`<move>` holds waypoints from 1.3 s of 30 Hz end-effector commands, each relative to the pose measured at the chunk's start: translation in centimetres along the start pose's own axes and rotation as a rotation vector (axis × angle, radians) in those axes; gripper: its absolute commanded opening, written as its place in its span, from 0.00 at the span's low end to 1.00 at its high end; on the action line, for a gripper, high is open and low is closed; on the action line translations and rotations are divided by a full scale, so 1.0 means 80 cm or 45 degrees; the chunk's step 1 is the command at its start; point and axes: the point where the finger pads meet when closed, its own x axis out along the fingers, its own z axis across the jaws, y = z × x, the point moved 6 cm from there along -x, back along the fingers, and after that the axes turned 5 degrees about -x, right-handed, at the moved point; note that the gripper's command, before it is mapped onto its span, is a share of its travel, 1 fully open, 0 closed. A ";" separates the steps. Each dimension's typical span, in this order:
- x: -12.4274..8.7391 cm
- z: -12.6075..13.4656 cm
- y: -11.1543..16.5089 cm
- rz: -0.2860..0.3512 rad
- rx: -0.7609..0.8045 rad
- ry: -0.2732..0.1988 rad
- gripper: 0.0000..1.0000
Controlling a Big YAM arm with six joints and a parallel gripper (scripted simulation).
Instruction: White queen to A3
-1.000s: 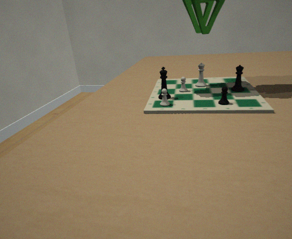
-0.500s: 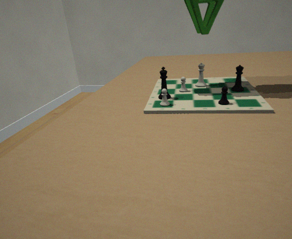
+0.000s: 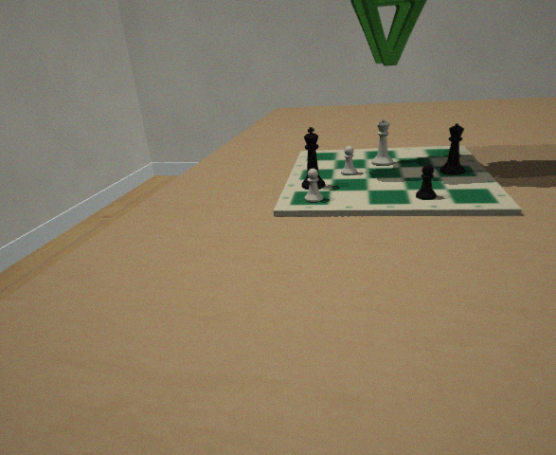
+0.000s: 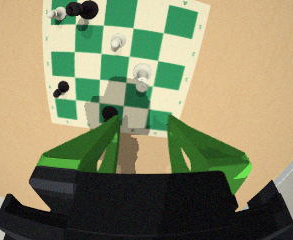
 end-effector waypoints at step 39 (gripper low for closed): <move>0.051 -0.007 -0.008 -0.017 0.006 0.012 0.40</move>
